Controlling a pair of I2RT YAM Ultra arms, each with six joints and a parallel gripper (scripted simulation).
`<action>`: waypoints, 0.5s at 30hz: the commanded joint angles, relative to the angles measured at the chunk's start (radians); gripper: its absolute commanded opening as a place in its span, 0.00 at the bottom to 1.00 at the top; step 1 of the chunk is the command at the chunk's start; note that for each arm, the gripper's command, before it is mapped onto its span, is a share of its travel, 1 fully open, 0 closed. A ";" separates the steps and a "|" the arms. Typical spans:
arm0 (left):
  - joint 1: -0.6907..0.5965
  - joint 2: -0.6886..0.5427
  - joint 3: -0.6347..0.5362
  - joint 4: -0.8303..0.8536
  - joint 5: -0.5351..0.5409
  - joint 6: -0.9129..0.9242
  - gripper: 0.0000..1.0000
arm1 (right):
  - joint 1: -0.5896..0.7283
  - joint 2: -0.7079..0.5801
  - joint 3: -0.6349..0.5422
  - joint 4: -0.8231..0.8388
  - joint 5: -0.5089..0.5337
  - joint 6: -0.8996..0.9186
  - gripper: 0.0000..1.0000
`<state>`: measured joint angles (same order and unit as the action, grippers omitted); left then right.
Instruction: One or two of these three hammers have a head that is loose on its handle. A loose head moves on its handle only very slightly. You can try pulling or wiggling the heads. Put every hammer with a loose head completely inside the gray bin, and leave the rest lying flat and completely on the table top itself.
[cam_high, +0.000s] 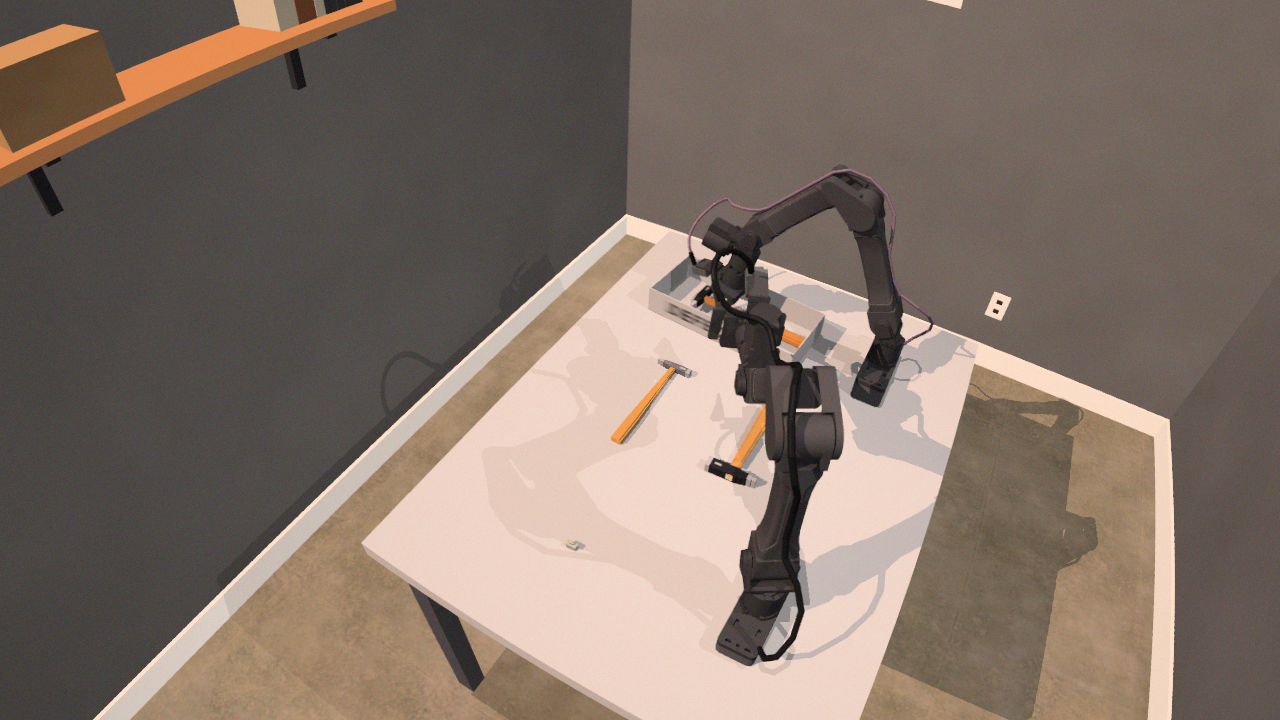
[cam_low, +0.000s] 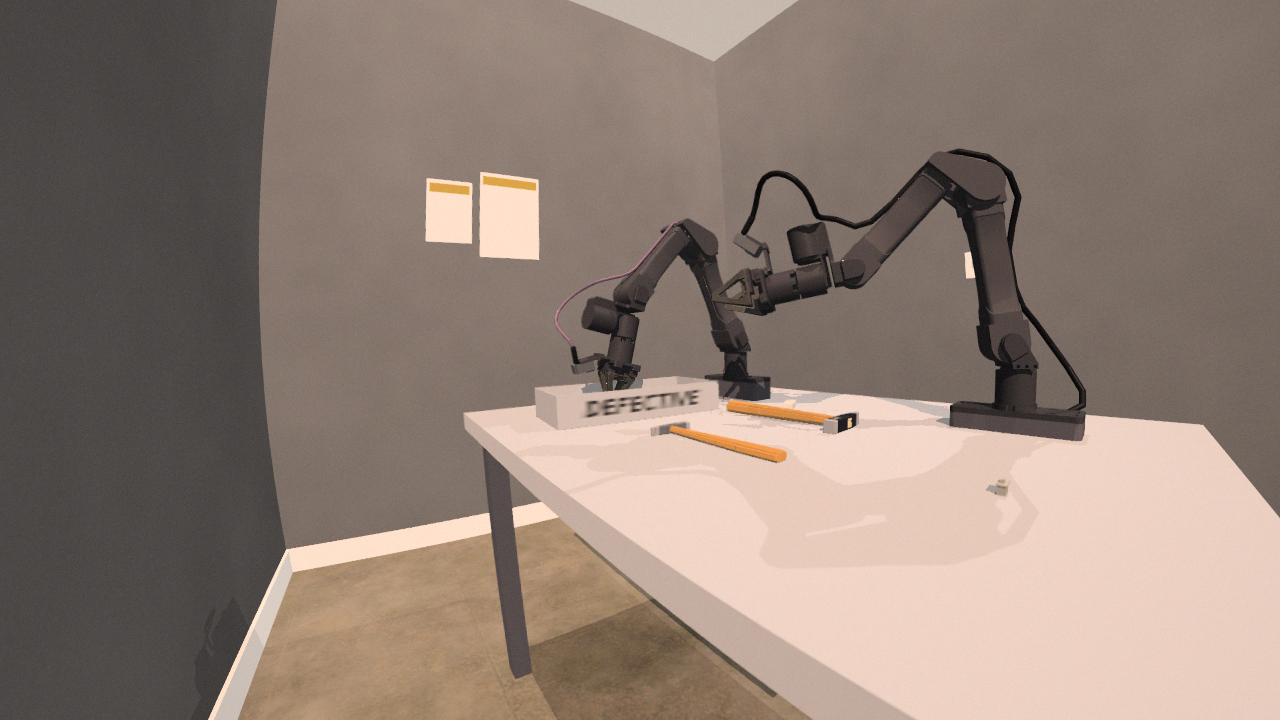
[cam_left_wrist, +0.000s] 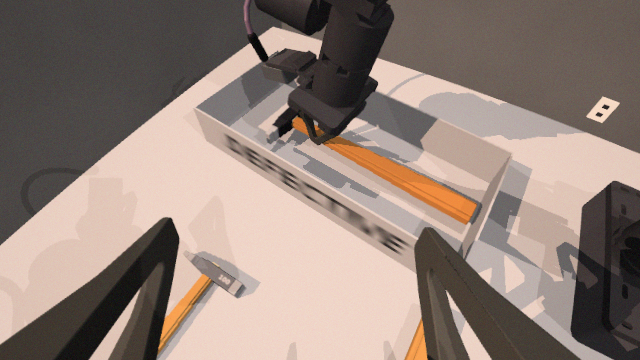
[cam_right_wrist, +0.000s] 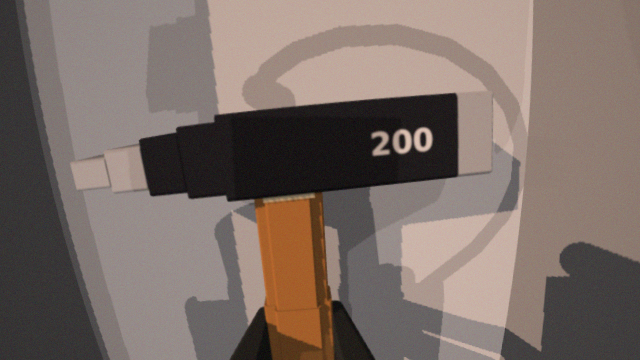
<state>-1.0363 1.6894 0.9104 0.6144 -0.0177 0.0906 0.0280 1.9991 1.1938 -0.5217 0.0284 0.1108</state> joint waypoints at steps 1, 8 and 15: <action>-0.001 -0.012 0.029 0.005 0.000 0.002 1.00 | 0.011 -0.014 -0.012 0.060 0.013 0.009 0.12; -0.001 -0.012 0.029 0.005 0.000 0.002 1.00 | 0.010 -0.005 -0.029 0.086 0.013 0.007 0.12; -0.001 -0.012 0.029 0.005 0.000 0.002 1.00 | 0.003 -0.007 -0.050 0.105 0.013 0.002 0.12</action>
<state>-1.0363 1.6894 0.9104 0.6144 -0.0177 0.0906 0.0280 2.0026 1.1549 -0.4679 0.0284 0.1108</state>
